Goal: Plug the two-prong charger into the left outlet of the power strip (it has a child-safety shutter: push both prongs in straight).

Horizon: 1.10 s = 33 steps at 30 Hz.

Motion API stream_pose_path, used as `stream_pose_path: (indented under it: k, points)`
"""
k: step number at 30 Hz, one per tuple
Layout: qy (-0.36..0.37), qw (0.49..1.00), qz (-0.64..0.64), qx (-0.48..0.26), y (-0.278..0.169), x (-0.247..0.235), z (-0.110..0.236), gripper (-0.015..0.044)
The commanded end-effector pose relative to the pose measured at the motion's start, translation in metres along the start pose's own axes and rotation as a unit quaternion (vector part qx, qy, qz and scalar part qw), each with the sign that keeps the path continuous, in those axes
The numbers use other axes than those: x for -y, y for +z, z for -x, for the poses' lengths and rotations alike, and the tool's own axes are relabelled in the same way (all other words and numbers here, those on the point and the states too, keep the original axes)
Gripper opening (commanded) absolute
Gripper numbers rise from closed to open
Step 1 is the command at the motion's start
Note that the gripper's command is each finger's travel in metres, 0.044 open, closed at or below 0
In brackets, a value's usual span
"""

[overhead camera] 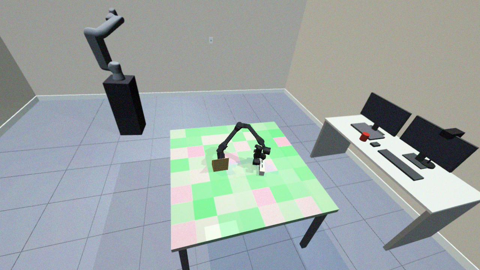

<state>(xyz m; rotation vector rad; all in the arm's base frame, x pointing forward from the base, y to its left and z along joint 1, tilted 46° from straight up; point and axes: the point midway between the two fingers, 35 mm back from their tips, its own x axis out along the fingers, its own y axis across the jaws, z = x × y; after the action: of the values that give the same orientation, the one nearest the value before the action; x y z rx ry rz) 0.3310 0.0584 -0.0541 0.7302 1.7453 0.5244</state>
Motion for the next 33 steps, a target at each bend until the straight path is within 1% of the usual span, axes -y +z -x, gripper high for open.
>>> stream_pose_path:
  k: [1, 33]
  points:
    - [0.0, 1.0, -0.003, 0.0, 0.0013, -0.0002, 0.0008, 0.0]
    - [0.0, 1.0, -0.003, 0.0, 0.0093, -0.0006, 0.0015, 0.0]
